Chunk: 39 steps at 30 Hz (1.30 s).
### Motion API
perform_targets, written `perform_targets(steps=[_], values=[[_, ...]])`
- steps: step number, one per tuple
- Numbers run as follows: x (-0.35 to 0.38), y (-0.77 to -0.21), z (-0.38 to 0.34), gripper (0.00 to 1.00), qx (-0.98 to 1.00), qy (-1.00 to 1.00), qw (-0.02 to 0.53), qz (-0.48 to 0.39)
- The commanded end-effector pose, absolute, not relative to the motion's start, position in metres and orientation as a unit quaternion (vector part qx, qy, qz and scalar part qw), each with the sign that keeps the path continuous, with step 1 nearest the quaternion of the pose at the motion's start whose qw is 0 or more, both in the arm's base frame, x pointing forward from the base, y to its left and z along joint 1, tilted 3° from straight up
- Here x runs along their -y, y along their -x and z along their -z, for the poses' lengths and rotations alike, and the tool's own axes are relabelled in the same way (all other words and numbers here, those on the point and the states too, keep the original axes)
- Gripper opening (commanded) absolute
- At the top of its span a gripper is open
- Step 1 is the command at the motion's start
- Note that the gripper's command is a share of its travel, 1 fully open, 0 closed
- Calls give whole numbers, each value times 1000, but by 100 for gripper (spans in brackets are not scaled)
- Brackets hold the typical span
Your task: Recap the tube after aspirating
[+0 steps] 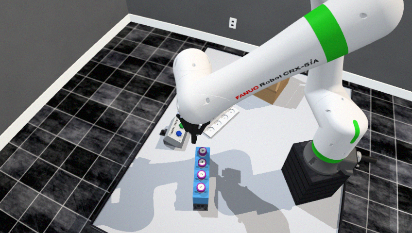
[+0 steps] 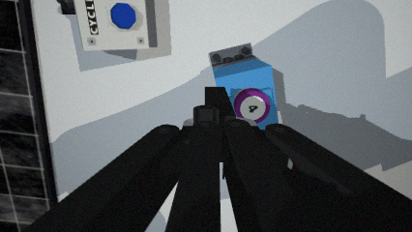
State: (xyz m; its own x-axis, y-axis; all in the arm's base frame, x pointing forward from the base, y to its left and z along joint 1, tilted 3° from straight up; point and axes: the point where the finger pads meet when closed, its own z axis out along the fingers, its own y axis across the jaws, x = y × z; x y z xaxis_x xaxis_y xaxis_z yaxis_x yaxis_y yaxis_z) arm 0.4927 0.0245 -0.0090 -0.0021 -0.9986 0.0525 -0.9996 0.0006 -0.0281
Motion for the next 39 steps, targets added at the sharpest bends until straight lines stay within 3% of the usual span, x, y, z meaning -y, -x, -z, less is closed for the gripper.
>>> perform_targets(steps=[1,22,39], values=[[1,-515,7,10,707,-707,8,-27],[95,-588,55,10,707,-707,8,-28],[96,-589,72,10,707,-707,8,-28]])
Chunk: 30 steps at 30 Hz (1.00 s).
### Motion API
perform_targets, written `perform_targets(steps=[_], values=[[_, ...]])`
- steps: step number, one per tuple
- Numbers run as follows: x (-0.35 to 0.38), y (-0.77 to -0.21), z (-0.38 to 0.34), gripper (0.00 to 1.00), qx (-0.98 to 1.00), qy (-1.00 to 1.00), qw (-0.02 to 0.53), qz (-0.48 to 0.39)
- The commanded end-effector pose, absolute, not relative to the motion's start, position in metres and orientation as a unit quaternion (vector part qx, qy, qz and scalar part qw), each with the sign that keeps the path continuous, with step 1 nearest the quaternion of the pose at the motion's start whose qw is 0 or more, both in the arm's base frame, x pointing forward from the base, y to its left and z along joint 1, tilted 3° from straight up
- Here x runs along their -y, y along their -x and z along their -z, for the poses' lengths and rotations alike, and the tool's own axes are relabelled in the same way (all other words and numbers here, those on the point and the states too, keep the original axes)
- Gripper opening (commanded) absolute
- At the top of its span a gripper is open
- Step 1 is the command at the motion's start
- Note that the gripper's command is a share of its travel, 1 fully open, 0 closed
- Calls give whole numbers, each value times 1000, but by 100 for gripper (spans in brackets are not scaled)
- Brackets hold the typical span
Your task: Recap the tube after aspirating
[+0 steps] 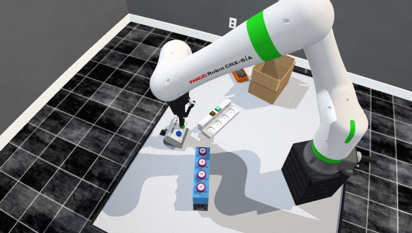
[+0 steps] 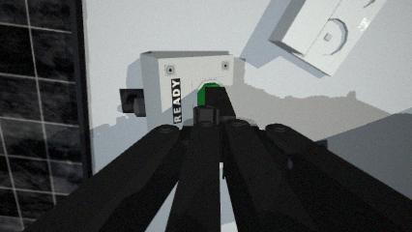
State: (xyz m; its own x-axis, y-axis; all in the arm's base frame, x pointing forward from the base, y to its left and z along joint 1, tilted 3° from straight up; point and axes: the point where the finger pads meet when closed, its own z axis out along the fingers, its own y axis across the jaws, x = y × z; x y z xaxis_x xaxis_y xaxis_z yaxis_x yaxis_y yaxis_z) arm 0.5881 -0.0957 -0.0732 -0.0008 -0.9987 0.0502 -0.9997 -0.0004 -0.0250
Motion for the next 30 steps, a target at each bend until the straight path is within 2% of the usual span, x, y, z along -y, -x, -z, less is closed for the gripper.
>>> perform_targets(steps=[1,30], values=[[96,-589,72,10,707,-707,8,-28],[96,-589,79,10,707,-707,8,-28]])
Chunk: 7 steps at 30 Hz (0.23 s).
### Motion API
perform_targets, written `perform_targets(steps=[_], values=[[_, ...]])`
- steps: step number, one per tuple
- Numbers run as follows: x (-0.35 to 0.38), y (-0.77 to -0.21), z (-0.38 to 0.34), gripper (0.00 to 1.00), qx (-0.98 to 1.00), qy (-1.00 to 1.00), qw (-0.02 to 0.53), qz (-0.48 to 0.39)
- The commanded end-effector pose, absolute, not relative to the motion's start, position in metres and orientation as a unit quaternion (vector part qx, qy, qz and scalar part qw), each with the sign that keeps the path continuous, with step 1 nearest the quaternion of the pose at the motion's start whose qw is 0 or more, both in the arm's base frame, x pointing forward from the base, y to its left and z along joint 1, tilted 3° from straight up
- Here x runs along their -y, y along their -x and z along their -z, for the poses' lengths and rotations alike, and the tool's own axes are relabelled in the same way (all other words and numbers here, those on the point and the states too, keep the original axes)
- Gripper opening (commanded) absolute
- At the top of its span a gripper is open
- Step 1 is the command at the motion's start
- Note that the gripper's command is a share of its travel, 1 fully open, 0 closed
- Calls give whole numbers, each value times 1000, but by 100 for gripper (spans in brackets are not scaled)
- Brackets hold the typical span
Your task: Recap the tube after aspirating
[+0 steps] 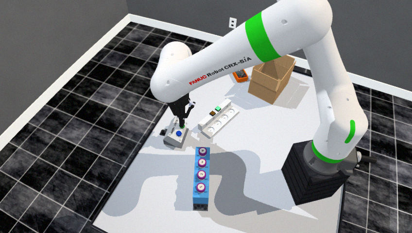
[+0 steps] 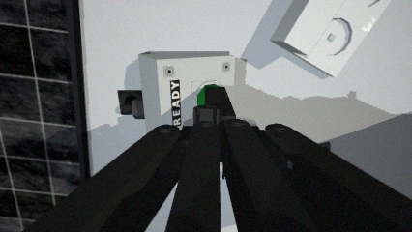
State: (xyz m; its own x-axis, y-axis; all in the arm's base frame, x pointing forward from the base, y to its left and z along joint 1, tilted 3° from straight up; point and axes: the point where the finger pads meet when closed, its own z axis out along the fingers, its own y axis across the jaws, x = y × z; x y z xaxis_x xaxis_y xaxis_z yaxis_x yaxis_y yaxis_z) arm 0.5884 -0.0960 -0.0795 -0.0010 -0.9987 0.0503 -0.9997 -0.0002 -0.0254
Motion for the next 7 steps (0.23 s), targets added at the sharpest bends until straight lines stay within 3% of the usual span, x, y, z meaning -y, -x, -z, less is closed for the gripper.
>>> perform_targets(steps=[1,7], values=[[96,-589,79,10,707,-707,8,-28],[96,-589,81,10,707,-707,8,-28]])
